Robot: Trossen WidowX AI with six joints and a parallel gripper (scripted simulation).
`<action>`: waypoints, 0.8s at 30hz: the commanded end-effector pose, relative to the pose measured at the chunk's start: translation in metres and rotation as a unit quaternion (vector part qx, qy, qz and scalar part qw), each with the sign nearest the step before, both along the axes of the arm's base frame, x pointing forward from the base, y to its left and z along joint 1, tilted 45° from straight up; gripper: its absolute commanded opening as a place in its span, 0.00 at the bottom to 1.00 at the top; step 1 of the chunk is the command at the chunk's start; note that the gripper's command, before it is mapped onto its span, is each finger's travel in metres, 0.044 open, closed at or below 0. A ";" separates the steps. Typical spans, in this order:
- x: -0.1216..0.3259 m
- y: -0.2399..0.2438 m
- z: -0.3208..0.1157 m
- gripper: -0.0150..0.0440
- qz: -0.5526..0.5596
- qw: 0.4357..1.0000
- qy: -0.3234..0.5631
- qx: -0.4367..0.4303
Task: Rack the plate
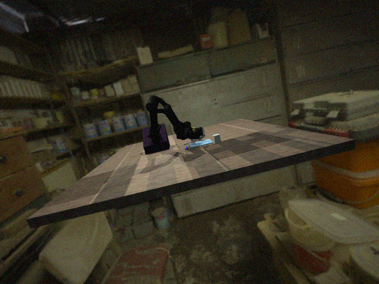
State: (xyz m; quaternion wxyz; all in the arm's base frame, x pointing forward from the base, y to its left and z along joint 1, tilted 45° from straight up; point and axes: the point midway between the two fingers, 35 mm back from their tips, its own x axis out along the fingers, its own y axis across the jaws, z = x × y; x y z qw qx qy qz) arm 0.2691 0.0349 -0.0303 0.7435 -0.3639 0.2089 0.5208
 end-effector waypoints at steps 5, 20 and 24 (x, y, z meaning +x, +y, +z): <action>0.002 0.005 -0.005 0.25 0.000 1.000 0.002 0.001; 0.011 0.012 -0.020 0.25 0.003 1.000 -0.001 0.000; 0.012 0.002 -0.031 0.25 0.003 1.000 -0.002 0.000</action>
